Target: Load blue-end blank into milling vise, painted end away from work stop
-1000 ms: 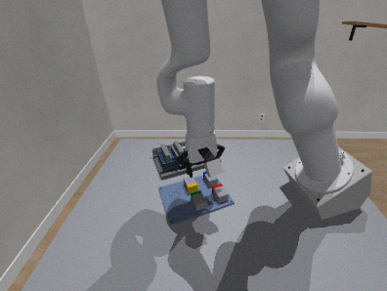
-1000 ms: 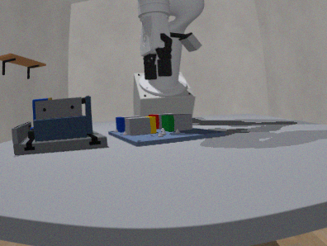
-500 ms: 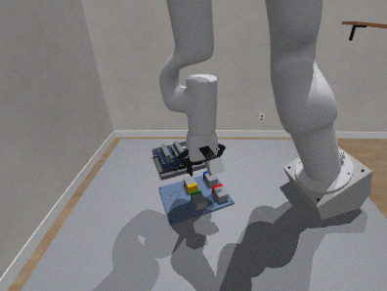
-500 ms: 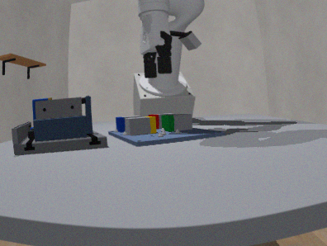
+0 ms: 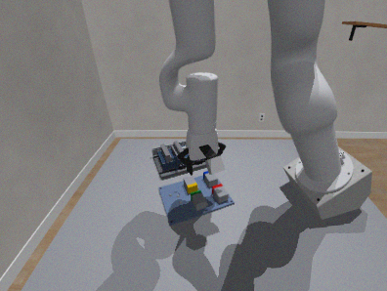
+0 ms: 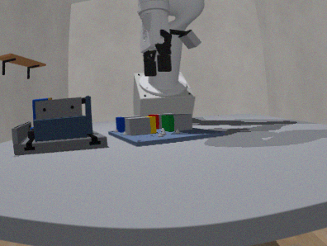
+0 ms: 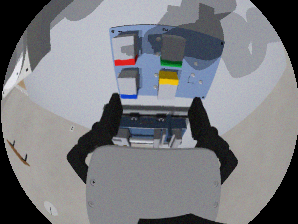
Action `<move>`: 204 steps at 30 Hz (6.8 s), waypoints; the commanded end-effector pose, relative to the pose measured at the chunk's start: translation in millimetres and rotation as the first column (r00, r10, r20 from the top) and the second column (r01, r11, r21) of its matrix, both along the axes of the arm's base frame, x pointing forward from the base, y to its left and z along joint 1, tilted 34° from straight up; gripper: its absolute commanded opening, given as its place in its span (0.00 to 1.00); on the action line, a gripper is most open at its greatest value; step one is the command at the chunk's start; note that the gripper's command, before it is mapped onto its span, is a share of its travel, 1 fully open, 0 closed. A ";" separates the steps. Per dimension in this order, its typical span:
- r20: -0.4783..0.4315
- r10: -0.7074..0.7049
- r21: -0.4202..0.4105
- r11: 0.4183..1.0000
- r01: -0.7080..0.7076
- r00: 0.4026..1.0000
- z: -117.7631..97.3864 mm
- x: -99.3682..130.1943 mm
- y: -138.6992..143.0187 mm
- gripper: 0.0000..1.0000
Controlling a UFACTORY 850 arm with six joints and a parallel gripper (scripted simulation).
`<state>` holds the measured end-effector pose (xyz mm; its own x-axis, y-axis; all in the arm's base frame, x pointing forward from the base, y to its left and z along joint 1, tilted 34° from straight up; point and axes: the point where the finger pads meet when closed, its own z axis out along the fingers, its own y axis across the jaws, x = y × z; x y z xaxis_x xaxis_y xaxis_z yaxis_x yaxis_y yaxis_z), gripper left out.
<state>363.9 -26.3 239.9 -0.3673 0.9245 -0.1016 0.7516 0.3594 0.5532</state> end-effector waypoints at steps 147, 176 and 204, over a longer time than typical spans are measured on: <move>0.001 0.000 0.000 1.000 0.000 1.000 9.4 15.1 -48.9 1.00; 0.002 0.000 -0.001 1.000 0.000 1.000 76.6 -46.7 -44.1 1.00; 0.001 0.000 -0.001 1.000 0.000 1.000 127.5 -92.2 -40.2 1.00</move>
